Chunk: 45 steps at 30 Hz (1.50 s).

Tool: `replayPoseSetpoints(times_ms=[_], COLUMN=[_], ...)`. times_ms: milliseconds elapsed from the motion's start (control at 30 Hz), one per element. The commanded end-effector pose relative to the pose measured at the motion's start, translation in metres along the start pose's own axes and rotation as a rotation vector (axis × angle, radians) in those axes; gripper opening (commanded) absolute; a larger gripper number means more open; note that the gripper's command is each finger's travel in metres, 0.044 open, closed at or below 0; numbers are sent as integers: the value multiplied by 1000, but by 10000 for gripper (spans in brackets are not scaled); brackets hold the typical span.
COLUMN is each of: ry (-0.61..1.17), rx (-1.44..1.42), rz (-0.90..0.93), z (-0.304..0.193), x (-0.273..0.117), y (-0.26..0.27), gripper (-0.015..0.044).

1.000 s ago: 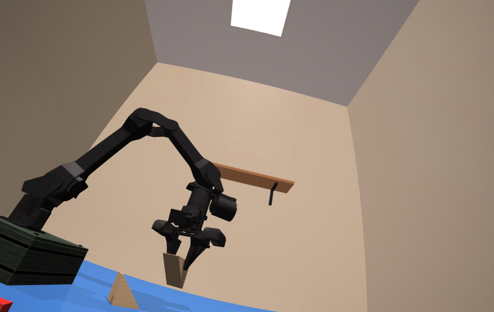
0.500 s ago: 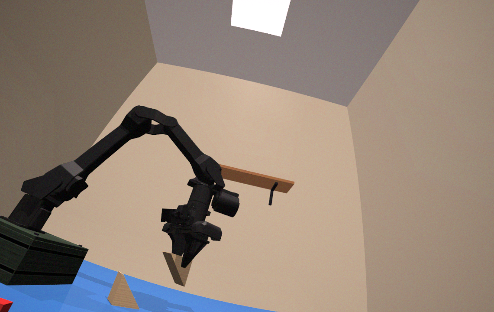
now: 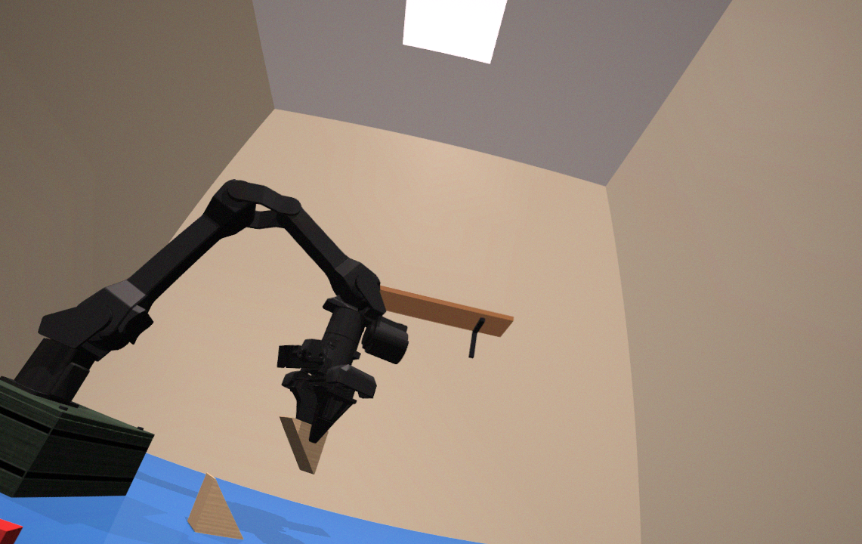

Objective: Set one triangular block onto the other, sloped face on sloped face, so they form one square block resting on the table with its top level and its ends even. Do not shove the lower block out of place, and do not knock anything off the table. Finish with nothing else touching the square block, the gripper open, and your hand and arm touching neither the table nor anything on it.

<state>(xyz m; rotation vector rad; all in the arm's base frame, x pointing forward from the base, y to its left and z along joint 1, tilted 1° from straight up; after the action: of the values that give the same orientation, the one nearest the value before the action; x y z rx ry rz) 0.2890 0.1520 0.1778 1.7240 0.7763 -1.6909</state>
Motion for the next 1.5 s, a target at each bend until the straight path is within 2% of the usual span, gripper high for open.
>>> replayPoseSetpoints(times_ms=[0,267,1233,1467], ry=[21,21,17,21], rx=[5,5,5,5], rz=[3,2,2,4], z=[2,6,45,47], x=[-18,-27,71,73], y=[-10,-21,-22,-22], gripper=[0,0,0,0])
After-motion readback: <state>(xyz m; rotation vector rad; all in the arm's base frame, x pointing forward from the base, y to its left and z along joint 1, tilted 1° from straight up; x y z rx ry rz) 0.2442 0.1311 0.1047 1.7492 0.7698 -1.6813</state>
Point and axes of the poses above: the point midway between the two fingers, 35 mm back from their tips, its own x axis out along the fingers, its own y axis across the jaws, z = x × y, the point moved 8 cm from there along -x, back along the fingers, and after that the axes turned 4 degrees about -x, right-handed, at the moved point
